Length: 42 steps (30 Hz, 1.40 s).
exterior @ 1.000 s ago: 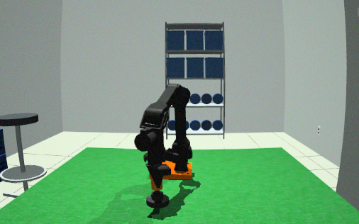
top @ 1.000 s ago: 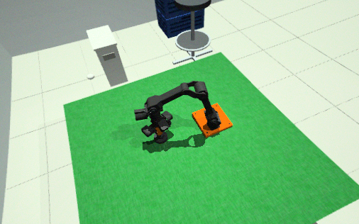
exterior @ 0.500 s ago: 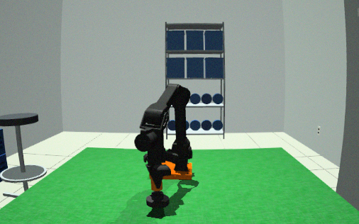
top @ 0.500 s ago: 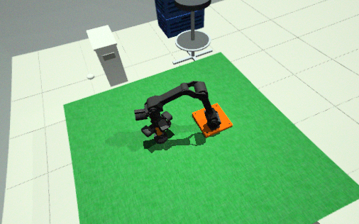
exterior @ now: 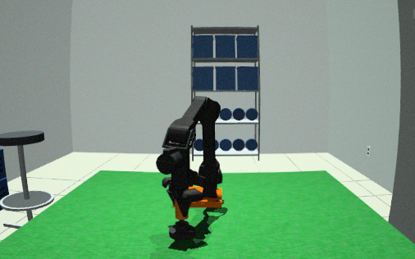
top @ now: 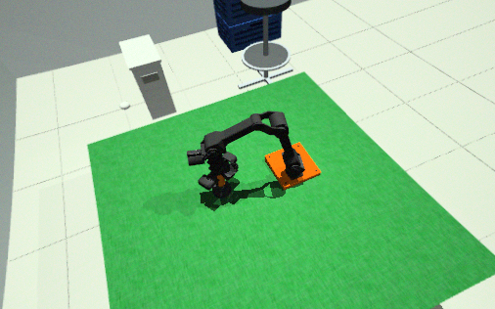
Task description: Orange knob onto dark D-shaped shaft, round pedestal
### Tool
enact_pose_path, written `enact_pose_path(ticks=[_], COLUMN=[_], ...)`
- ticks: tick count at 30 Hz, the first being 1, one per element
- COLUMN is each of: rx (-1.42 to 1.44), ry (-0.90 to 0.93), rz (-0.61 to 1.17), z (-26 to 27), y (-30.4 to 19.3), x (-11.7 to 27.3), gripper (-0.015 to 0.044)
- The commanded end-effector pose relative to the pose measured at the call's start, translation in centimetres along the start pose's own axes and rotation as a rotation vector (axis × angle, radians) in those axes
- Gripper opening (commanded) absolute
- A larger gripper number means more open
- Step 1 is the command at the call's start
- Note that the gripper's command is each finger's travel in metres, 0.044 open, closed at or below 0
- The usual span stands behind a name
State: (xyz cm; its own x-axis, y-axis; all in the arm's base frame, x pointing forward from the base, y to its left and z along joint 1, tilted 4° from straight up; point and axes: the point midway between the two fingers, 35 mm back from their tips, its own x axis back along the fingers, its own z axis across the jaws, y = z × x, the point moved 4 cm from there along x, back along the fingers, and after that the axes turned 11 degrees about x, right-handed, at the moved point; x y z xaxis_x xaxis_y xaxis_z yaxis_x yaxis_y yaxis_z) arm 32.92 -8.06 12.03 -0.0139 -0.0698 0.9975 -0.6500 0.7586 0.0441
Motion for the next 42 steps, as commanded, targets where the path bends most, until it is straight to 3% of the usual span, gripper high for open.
enact_pose_path(ticks=[1, 42], rx=[0.023, 0.023], ry=[0.002, 0.001], rz=[-0.001, 0.000], z=[0.12, -0.33], y=[0.13, -0.44], x=[-0.16, -0.24], gripper=[0.0000, 0.0000])
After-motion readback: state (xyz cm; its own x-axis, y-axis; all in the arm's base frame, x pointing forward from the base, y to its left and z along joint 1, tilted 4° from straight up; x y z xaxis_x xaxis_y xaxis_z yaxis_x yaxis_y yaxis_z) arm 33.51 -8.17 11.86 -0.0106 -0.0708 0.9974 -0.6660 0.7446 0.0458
